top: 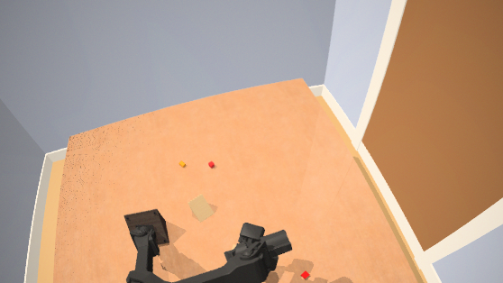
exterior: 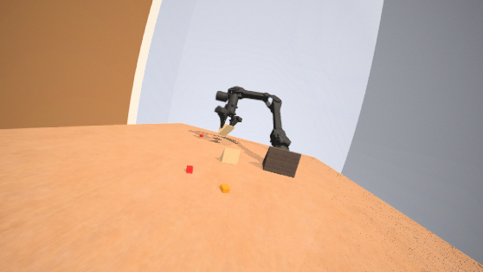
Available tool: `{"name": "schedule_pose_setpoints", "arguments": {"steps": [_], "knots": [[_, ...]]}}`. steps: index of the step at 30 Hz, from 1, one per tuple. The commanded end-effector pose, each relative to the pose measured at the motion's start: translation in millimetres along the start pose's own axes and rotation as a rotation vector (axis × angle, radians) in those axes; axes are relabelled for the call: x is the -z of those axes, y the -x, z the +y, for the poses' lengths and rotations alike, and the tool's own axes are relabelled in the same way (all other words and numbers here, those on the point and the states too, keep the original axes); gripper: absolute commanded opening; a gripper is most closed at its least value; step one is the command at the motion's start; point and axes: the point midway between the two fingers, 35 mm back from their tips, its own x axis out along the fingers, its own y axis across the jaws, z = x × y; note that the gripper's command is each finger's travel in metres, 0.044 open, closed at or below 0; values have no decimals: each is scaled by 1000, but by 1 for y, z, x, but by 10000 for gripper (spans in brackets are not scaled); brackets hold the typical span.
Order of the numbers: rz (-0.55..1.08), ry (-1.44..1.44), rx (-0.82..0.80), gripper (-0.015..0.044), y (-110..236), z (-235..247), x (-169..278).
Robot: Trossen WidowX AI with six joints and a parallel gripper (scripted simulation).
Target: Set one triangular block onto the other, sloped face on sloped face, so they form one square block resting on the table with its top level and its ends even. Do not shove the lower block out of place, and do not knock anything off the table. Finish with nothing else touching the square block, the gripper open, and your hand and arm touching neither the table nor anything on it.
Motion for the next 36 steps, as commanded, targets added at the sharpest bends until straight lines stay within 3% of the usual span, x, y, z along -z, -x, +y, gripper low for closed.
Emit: {"name": "schedule_pose_setpoints", "arguments": {"steps": [1, 18, 26, 36], "knots": [[-26, -122, 42, 0, 2, 2, -1], [-176, -584, 138, 0, 12, 8, -6], [-183, -602, 139, 0, 12, 9, -6], [-173, -594, 112, 0, 16, 44, 23]]}}
